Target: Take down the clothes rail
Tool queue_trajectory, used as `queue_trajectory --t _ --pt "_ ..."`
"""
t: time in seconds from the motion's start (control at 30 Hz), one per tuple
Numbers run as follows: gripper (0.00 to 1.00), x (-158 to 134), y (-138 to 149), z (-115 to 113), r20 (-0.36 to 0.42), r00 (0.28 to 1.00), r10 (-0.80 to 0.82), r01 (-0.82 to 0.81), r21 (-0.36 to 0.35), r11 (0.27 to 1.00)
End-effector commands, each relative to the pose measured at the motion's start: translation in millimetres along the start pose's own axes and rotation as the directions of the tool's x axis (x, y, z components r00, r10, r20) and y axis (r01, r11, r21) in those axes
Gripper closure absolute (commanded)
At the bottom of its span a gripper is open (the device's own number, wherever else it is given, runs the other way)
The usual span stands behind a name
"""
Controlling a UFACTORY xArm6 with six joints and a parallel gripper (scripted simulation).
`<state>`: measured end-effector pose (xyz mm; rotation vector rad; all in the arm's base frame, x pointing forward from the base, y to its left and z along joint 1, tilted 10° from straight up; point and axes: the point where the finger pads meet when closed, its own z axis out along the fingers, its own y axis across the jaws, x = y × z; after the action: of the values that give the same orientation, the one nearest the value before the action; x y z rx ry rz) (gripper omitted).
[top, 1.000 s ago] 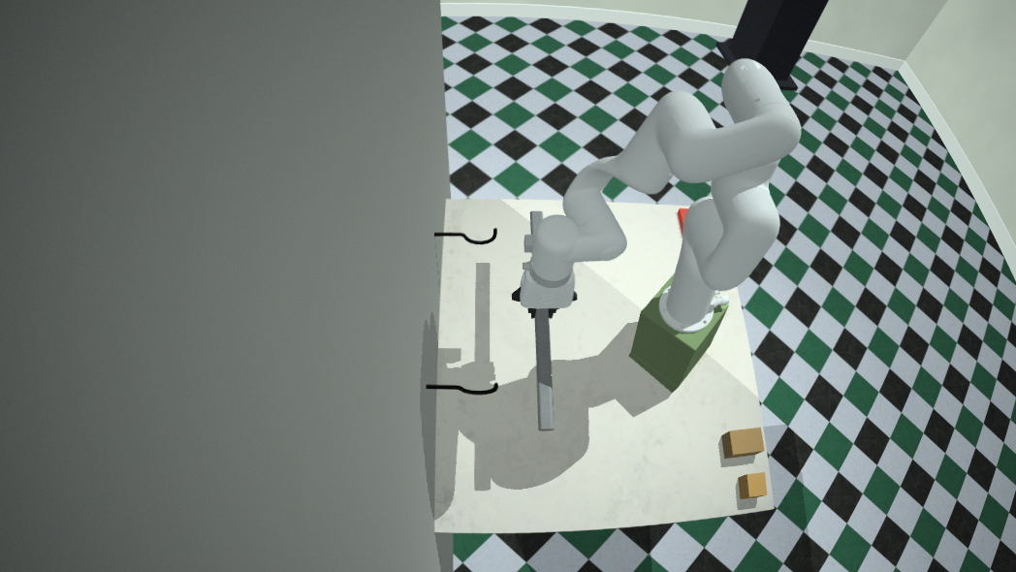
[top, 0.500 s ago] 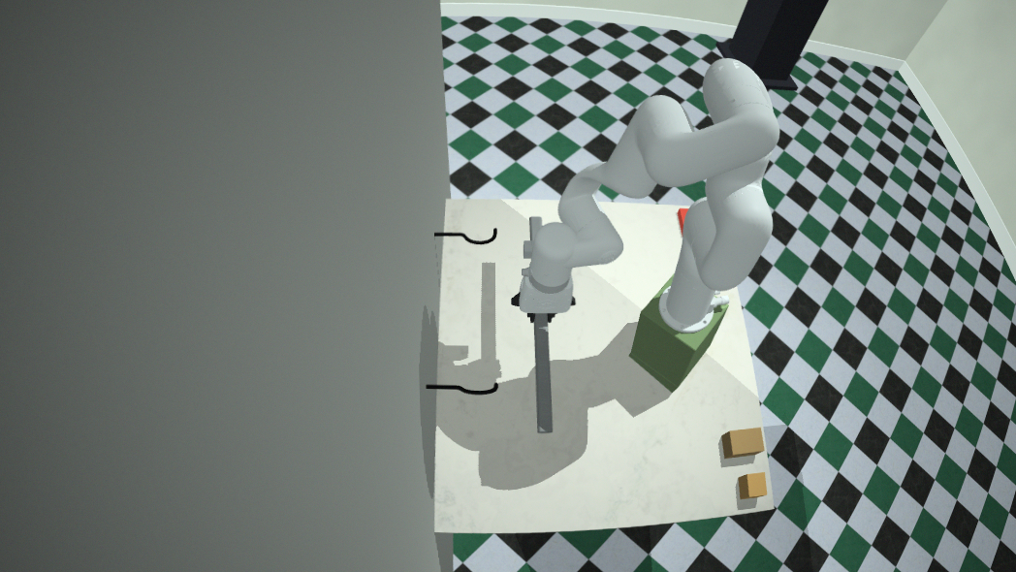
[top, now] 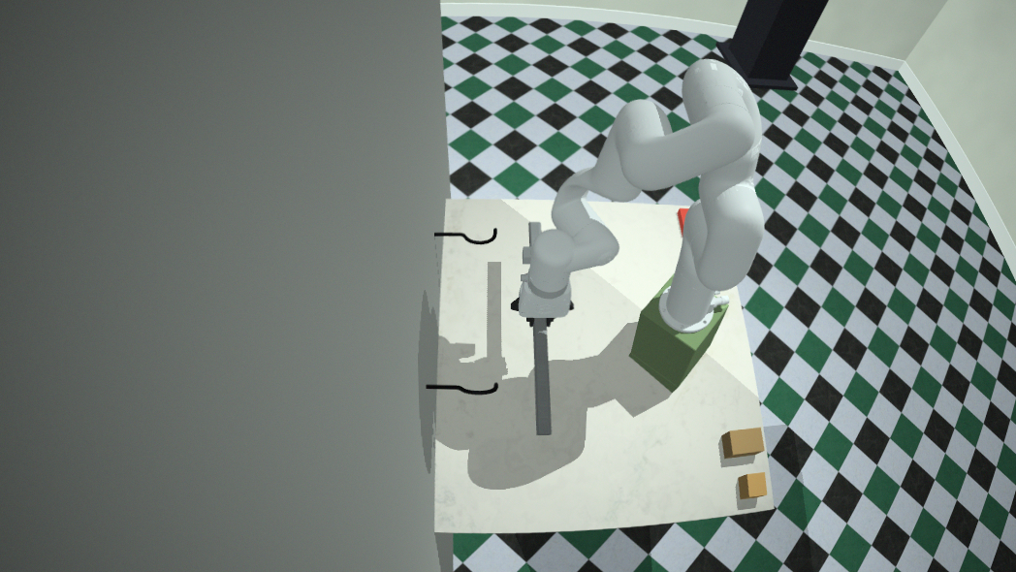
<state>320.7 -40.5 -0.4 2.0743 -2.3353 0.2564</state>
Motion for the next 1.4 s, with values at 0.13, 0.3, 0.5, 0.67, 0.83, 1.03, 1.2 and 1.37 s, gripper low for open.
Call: queue_trajectory --t 0.13,0.3,0.5,0.67,0.83,1.03,1.2,1.37 --pt "1.00 0 -2 12 -0.004 1.000 0.001 -0.001 0.006 1.000" --pt "1.00 0 -2 20 -0.004 1.000 0.001 -0.001 0.006 1.000" --pt "1.00 0 -2 30 -0.004 1.000 0.001 -0.001 0.006 1.000" --pt "1.00 0 -2 37 -0.004 1.000 0.001 -0.001 0.006 1.000" --pt "1.00 0 -2 43 -0.004 1.000 0.001 -0.001 0.006 1.000" --pt "1.00 0 -2 53 -0.004 1.000 0.001 -0.001 0.006 1.000" --pt "1.00 0 -2 62 -0.004 1.000 0.001 -0.001 0.006 1.000" --pt "1.00 0 -2 67 -0.004 1.000 0.001 -0.001 0.006 1.000"
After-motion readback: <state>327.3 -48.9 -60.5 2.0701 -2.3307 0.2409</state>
